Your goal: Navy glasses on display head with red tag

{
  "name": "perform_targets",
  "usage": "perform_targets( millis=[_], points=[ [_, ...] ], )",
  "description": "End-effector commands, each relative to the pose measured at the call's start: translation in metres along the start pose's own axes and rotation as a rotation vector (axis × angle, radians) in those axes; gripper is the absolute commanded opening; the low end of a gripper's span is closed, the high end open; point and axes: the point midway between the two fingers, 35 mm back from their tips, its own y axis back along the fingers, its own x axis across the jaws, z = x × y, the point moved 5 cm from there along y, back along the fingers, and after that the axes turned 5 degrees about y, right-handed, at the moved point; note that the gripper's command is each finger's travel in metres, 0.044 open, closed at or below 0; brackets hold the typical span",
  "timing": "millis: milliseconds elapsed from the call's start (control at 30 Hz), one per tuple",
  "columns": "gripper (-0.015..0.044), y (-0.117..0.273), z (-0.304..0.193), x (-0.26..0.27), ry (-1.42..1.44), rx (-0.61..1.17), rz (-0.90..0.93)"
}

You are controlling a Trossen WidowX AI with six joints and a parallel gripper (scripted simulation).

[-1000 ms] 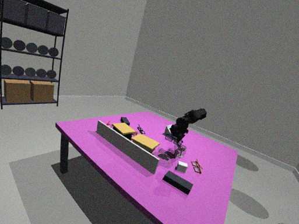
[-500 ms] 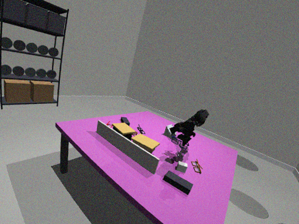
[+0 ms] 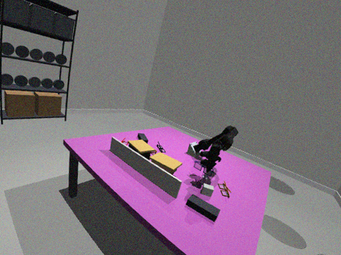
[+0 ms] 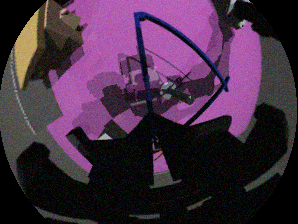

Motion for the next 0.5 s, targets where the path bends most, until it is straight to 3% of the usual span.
perform_targets(
  millis=[0,467],
  points=[
    [0.0000,-0.0153,0.0007,-0.0027,-0.007,-0.002,-0.006],
    [0.0000,-0.0160,0.0069,0.0010,-0.007,-0.003,-0.006]
  ],
)
